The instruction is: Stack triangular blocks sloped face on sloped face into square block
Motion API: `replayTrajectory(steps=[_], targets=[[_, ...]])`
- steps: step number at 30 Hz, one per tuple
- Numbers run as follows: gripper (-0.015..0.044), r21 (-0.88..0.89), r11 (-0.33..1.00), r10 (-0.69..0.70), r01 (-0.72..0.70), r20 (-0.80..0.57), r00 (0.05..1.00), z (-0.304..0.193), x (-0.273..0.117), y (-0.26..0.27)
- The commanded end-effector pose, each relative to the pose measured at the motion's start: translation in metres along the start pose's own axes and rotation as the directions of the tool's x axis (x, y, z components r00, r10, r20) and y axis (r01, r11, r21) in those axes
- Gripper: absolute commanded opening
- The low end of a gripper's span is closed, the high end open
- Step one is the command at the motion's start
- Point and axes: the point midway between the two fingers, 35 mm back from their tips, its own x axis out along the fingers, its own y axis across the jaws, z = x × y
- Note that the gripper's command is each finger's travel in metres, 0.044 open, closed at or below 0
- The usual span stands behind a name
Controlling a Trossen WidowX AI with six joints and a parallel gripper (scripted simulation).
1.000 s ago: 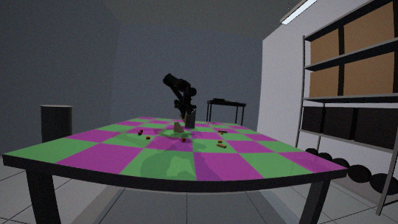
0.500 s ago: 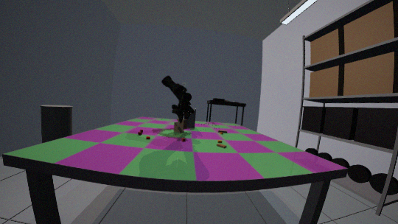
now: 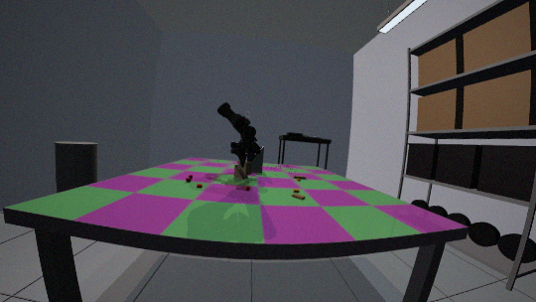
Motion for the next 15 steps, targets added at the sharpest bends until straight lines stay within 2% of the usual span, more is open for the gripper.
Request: replayTrajectory(steps=[1, 15], targets=[[0.0, -0.003, 1.0, 0.005, -0.005, 0.001, 1.0, 0.0004, 0.0, 0.0007], [0.0, -0.006, 1.0, 0.007, -0.007, 0.002, 1.0, 0.0006, -0.0002, 0.0014]])
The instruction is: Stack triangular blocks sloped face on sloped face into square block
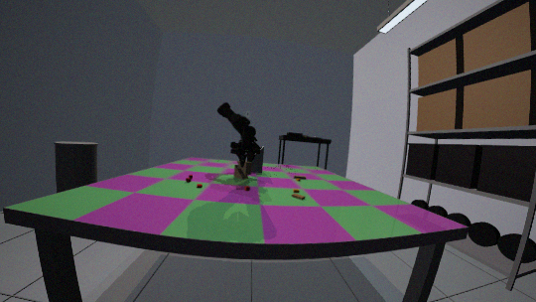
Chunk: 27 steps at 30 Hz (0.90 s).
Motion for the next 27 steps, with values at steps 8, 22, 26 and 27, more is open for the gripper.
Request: replayTrajectory(steps=[8, 22, 26, 27], targets=[[0.0, -0.003, 1.0, 0.005, -0.005, 0.001, 1.0, 0.002, 0.003, 0.001], [0.0, -0.002, 1.0, 0.005, -0.005, 0.002, 1.0, 0.005, 0.012, 0.001], [0.0, -0.002, 1.0, 0.005, -0.005, 0.002, 1.0, 0.006, 0.014, 0.001], [0.0, -0.002, 1.0, 0.005, -0.005, 0.002, 1.0, 0.007, 0.015, 0.001]])
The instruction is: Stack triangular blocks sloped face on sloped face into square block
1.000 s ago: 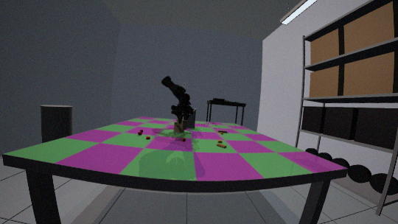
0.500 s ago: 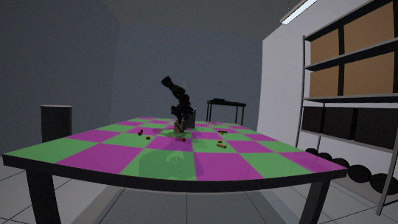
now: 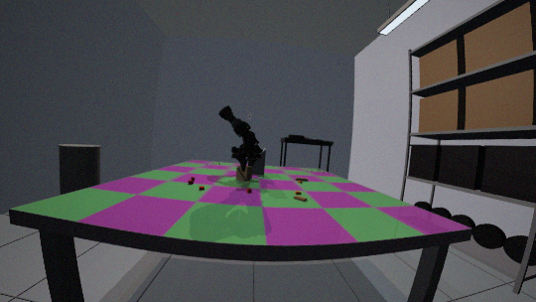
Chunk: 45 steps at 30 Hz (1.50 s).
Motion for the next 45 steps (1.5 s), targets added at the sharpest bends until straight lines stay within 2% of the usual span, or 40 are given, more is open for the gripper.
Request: replayTrajectory(steps=[1, 45], targets=[[0.0, -0.003, 1.0, 0.004, -0.004, 0.002, 1.0, 0.0016, 0.0024, 0.0005], [0.0, -0.004, 1.0, 0.003, -0.003, 0.002, 1.0, 0.0057, 0.0104, 0.0001]])
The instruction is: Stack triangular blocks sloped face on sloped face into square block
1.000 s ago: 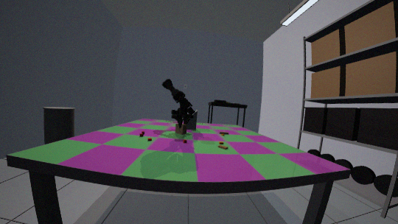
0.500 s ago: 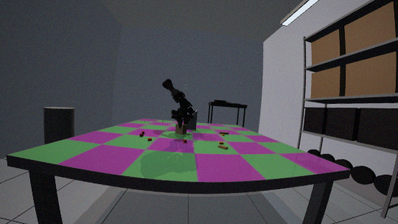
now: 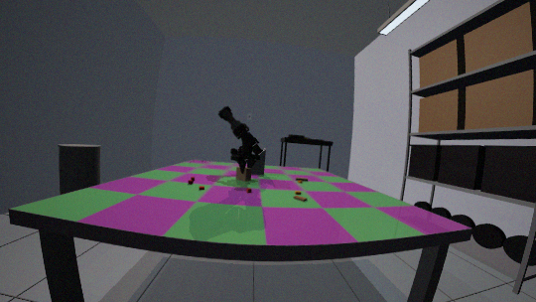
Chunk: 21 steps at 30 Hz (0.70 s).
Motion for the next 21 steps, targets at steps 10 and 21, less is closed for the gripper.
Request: replayTrajectory(steps=[10, 21], targets=[[0.021, 0.0, 1.0, 0.0, 0.0, 0.0, 1.0, 0.0, 0.0, 0.0], [0.044, 0.0, 1.0, 0.0, 0.0, 0.0, 1.0, 0.0, 0.0, 0.0]])
